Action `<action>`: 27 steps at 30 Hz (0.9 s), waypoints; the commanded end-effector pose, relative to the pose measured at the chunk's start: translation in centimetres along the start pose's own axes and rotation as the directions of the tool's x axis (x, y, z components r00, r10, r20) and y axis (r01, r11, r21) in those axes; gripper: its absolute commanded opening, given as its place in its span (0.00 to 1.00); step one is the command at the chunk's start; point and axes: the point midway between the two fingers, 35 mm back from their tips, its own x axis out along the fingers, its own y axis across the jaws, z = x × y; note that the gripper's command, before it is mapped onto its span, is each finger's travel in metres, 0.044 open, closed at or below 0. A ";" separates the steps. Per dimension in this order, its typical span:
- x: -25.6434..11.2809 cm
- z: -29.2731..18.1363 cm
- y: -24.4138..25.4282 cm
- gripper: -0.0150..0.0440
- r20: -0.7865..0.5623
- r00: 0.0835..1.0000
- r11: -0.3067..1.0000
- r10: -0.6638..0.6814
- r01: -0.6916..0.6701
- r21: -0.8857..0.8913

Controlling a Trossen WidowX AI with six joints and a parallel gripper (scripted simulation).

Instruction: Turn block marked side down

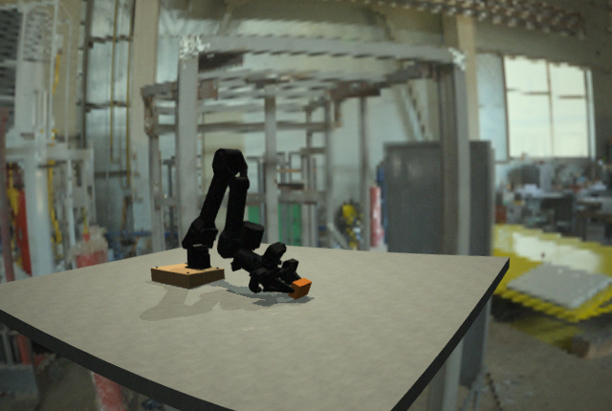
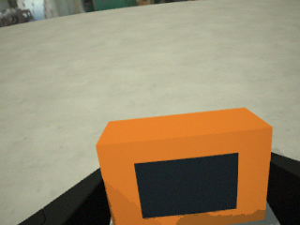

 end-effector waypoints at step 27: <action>0.0 0.0 0.1 1.00 0.001 1.000 1.000 0.005 -0.005 0.005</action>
